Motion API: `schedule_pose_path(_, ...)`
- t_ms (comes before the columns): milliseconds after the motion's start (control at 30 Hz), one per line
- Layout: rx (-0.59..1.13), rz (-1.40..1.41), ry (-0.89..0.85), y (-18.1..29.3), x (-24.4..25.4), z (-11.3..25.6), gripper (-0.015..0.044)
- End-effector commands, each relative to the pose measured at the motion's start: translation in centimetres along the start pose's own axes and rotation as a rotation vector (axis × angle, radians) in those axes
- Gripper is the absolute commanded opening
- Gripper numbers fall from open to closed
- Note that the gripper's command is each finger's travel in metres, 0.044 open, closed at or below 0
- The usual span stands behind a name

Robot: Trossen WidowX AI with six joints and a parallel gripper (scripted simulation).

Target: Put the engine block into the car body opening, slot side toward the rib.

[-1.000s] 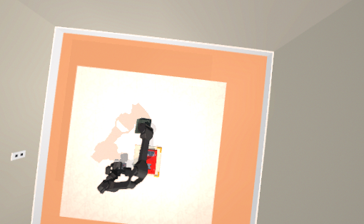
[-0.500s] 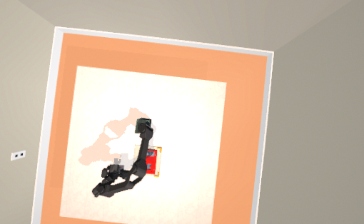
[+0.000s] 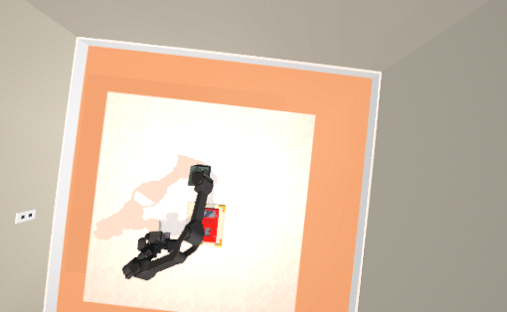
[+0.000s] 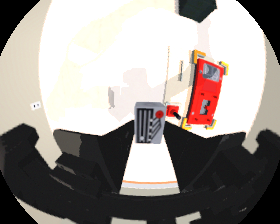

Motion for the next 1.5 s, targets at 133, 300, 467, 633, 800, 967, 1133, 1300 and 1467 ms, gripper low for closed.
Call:
schedule_pose_path(133,-0.005,0.227,-0.01,0.4,-1.6,-0.3,0.0)
schedule_pose_path(300,-0.007,0.398,-0.013,0.6,-2.7,-0.8,0.0)
schedule_pose_path(467,-0.008,0.569,-0.016,0.8,-3.8,-1.2,0.0)
schedule_pose_path(633,-0.01,0.74,-0.018,1.0,-5.0,-1.6,0.0)
schedule_pose_path(800,-0.011,0.912,-0.019,1.1,-6.1,-2.0,0.0)
schedule_pose_path(967,-0.013,1.084,-0.02,1.2,-7.2,-2.5,0.0)
schedule_pose_path(1133,-0.014,1.255,-0.02,1.3,-8.3,-2.9,0.0)
schedule_pose_path(1300,-0.016,1.427,-0.019,1.2,-9.4,-3.4,0.0)
schedule_pose_path(1467,-0.016,1.599,-0.018,1.2,-10.5,-3.8,0.0)
Point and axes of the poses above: the point midway between the two fingers, 35 mm back from their tips, its own z axis back along the fingers, its own x axis across the jaws, y = z × x, the point moved 9 cm from there along z, back along the fingers, and after that the axes turned 6 degrees about -z, right-handed, at the moved point
